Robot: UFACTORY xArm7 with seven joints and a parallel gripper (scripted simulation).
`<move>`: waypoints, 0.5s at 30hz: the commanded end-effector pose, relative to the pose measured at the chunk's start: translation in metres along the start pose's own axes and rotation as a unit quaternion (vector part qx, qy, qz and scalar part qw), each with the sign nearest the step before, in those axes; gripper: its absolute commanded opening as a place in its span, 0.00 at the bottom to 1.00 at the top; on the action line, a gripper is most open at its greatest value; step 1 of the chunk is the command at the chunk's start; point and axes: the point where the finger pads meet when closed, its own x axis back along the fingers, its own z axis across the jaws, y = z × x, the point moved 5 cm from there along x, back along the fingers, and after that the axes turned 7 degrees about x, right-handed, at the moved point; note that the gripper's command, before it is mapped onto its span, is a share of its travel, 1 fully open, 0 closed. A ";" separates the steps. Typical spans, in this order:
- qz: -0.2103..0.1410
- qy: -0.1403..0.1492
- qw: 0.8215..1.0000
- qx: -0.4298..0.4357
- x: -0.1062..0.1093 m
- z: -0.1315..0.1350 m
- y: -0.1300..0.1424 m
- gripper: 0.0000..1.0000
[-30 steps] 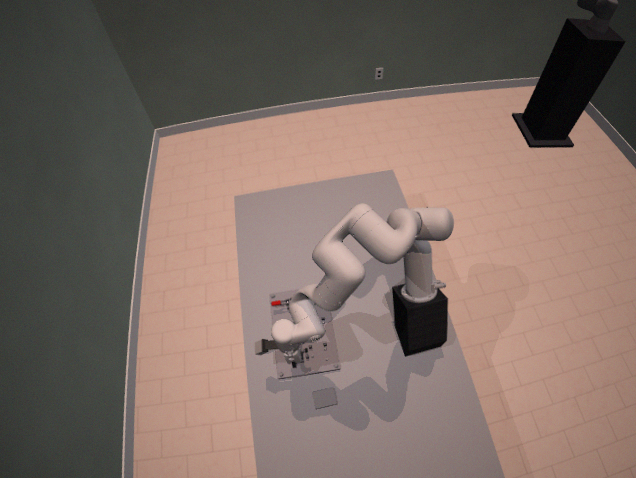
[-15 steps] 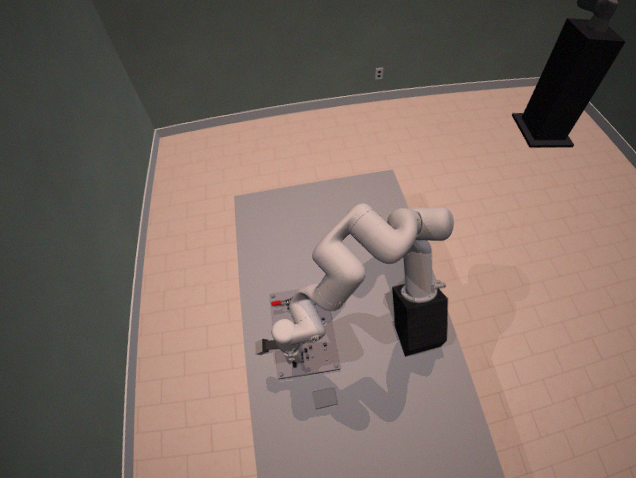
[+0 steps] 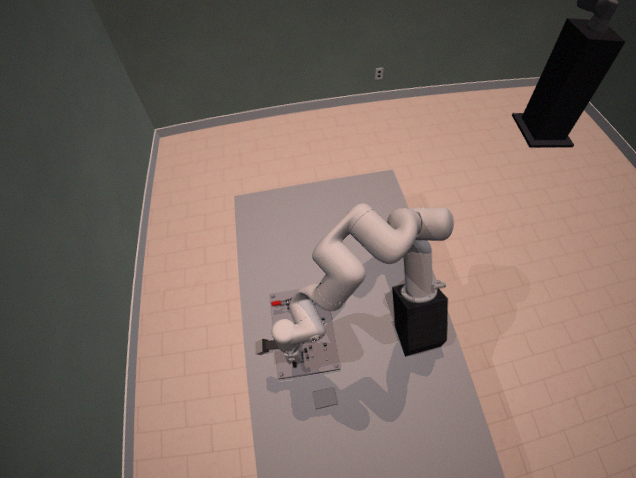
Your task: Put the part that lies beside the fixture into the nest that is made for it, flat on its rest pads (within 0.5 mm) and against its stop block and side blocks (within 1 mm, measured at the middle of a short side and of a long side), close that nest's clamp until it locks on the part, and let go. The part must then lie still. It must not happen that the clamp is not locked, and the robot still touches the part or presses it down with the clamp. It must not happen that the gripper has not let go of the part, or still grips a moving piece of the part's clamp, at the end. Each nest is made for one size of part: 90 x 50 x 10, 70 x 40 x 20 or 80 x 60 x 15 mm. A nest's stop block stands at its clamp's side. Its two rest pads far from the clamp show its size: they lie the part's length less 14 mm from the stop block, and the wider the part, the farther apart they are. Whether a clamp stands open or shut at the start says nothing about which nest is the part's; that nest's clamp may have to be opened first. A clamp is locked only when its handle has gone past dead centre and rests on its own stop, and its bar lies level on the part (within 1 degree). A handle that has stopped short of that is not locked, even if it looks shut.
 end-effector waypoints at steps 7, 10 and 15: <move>0.002 -0.001 1.000 0.000 0.001 -0.001 0.001 0.00; 0.002 -0.001 1.000 0.000 0.001 -0.001 0.002 0.00; 0.002 -0.001 1.000 0.000 0.001 -0.001 0.003 0.00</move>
